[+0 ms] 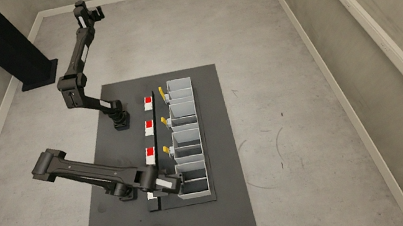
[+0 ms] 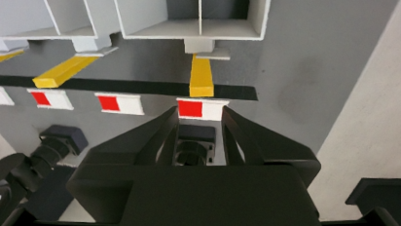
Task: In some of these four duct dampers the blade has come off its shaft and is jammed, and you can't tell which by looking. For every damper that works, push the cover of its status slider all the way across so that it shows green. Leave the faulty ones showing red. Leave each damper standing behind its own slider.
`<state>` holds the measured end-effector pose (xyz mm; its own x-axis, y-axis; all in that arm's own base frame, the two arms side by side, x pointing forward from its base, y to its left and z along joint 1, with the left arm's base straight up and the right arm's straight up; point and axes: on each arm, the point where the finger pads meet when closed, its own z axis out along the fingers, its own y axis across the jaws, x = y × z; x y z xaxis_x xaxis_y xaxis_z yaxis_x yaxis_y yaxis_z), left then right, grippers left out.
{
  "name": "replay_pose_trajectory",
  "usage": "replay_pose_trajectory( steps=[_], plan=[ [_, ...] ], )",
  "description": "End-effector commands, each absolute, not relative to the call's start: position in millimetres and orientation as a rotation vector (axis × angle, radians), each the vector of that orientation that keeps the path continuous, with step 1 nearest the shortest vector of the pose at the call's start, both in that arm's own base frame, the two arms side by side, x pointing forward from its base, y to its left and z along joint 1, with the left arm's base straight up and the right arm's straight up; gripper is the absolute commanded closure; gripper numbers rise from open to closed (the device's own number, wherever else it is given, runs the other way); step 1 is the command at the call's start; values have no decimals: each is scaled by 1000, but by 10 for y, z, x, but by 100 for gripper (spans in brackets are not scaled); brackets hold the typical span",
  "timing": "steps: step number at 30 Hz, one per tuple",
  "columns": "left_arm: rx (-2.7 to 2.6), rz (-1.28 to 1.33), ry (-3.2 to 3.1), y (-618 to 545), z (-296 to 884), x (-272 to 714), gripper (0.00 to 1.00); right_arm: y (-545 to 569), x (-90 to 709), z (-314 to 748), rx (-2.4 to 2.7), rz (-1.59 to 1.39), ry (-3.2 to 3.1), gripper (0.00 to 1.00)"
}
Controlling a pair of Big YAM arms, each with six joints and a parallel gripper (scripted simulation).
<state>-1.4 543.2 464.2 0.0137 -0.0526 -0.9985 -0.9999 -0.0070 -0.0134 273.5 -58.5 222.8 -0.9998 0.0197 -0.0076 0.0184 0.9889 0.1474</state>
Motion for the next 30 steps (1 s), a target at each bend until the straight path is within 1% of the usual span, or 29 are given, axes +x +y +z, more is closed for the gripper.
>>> replay_pose_trajectory(
  steps=[1,3,6,30],
  plan=[
    [-1217,1217,1204,5449,5005,-50,0,-631,2746,2186,14,241,3136,64],
    [-1217,1217,1204,5449,5005,-50,0,-638,2840,2428,-6,203,3070,64],
    [-1217,1217,1204,5449,5005,-50,0,-630,2847,2436,-12,202,3068,64],
    [-1217,1217,1204,5449,5005,-50,0,-556,2788,2052,12,233,3123,64]
  ],
)
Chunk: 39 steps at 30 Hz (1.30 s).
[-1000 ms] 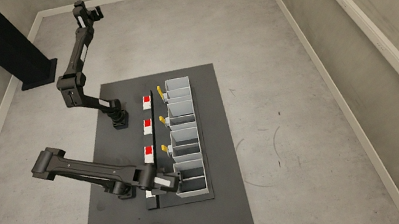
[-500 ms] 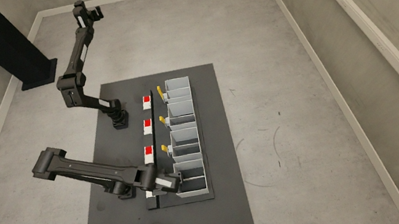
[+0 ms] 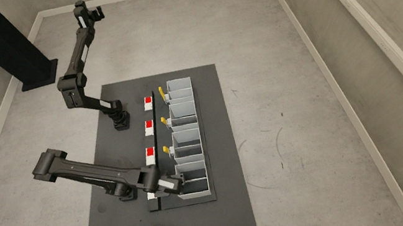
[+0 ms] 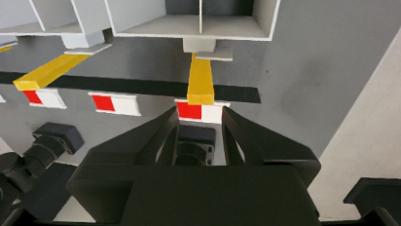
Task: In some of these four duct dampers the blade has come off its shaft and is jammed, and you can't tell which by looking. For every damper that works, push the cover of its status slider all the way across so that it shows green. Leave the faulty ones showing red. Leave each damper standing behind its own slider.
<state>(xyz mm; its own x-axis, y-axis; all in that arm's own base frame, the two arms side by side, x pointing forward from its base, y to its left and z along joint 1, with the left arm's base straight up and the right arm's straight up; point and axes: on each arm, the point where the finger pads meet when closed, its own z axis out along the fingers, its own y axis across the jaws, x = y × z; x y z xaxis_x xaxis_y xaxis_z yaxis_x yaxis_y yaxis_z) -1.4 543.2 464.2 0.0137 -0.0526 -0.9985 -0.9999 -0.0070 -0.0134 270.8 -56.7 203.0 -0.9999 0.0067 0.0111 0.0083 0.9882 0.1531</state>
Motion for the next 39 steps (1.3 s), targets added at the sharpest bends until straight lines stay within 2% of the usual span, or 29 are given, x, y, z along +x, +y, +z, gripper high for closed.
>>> replay_pose_trajectory(
  steps=[1,39],
  plan=[
    [-1217,1217,1204,5449,5005,-50,0,-556,2788,2052,-12,-235,-3143,64],
    [-1217,1217,1204,5449,5005,-50,0,-518,2904,1686,-11,-224,-3181,64]
  ],
)
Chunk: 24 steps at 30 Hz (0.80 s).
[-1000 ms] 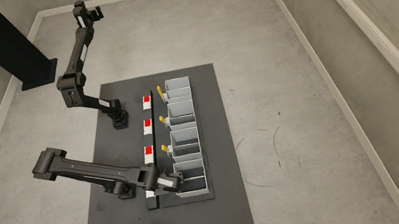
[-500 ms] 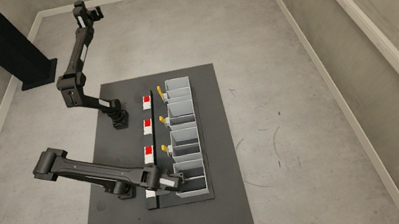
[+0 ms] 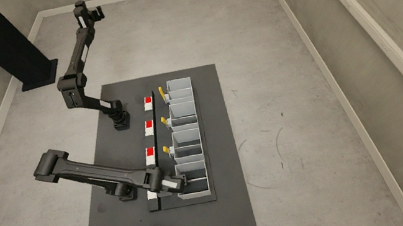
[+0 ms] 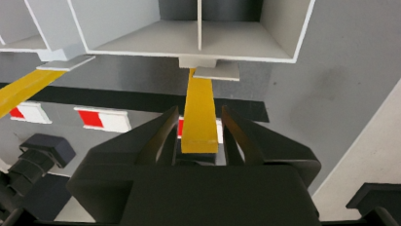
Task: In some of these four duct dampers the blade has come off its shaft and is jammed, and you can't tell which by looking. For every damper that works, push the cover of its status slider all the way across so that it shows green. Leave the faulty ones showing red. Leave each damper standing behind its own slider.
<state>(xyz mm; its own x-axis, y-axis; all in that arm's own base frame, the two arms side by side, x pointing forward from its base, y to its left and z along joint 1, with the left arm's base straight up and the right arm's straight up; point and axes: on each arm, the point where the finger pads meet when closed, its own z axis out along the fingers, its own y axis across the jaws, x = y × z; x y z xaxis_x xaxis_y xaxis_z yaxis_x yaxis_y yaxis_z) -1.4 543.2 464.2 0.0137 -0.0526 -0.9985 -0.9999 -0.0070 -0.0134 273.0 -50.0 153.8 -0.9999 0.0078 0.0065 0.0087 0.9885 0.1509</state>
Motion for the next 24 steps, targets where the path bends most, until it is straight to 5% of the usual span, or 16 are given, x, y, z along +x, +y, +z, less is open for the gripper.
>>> replay_pose_trajectory(
  steps=[1,24],
  plan=[
    [-1217,1217,1204,5449,5005,-50,0,-512,2887,1669,-11,-226,-3174,64],
    [-1217,1217,1204,5449,5005,-50,0,-509,2872,1655,-11,-227,-3171,64]
  ],
)
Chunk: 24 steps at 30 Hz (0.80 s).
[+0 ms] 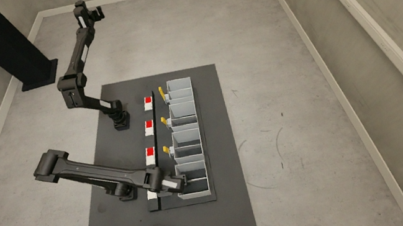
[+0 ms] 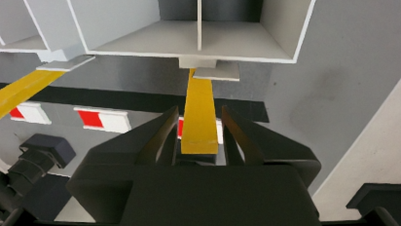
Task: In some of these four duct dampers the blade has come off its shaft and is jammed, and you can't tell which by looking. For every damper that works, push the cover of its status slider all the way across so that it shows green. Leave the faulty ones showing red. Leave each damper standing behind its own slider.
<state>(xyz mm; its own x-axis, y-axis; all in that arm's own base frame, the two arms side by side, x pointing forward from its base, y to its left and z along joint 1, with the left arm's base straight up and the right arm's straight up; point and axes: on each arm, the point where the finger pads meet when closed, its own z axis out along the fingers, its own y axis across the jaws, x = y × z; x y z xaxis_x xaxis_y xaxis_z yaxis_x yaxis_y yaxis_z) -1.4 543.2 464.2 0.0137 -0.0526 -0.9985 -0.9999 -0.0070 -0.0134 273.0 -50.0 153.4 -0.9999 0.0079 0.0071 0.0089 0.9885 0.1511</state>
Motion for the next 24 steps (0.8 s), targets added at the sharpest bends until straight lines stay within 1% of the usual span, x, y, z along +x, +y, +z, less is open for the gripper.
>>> replay_pose_trajectory(
  steps=[1,15,16,24],
  plan=[
    [-1217,1217,1204,5449,5005,-50,0,-509,2872,1655,-11,-227,-3171,64],
    [-1217,1217,1204,5449,5005,-50,0,-509,2872,1655,-11,-227,-3171,64],
    [-1217,1217,1204,5449,5005,-50,0,-509,2872,1655,-11,-227,-3171,83],
    [-1217,1217,1204,5449,5005,-50,0,-512,2871,1655,-10,-226,-3171,83]
  ],
)
